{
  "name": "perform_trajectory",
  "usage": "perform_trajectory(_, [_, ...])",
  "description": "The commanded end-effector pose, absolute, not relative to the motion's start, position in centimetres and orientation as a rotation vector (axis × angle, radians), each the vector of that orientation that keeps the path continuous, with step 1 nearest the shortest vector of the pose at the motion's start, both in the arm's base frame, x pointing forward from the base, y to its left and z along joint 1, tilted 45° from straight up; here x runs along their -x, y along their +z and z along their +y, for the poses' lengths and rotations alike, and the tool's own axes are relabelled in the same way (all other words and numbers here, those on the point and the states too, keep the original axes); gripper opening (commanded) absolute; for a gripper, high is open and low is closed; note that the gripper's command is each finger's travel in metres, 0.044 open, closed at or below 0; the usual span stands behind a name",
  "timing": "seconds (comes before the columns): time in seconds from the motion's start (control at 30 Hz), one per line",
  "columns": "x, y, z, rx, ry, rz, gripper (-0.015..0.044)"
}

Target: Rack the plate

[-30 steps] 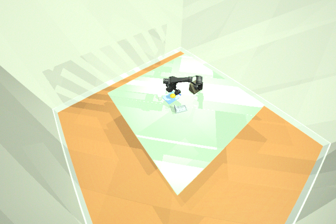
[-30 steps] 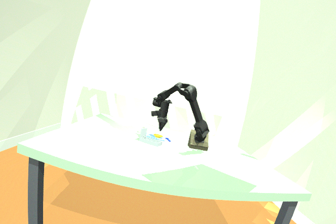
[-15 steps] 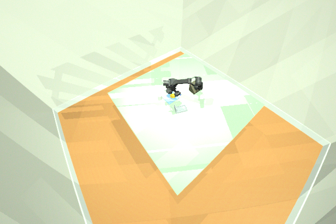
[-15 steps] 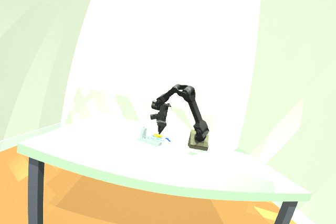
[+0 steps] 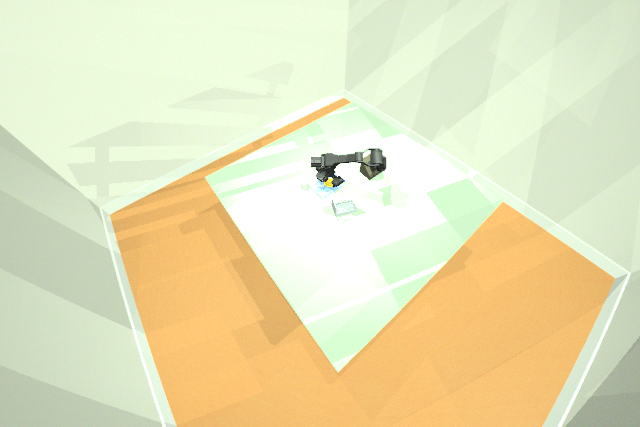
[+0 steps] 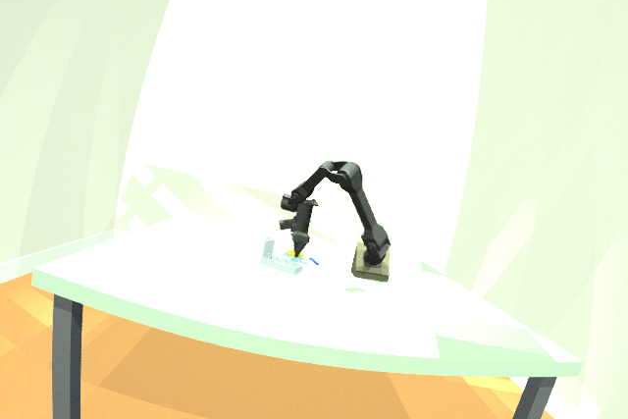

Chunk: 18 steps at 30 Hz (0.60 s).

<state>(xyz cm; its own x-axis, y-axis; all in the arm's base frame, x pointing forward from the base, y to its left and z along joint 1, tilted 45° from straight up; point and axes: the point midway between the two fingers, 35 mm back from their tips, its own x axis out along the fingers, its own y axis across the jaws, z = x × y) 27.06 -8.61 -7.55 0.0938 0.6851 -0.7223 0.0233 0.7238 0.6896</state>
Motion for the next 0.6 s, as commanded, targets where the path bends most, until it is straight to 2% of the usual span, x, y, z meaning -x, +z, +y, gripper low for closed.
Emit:
perform_trajectory(0.0, [-27.05,-7.88,-8.23,-0.641,0.541,1.406,0.0400])
perform_trajectory(0.13, [-27.05,-7.88,-8.23,-0.641,0.541,1.406,0.0374])
perform_trajectory(0.27, [-27.05,-7.88,-8.23,-0.641,0.541,1.406,0.0374])
perform_trajectory(0.57, [-27.05,-7.88,-8.23,-0.641,0.541,1.406,0.0314])
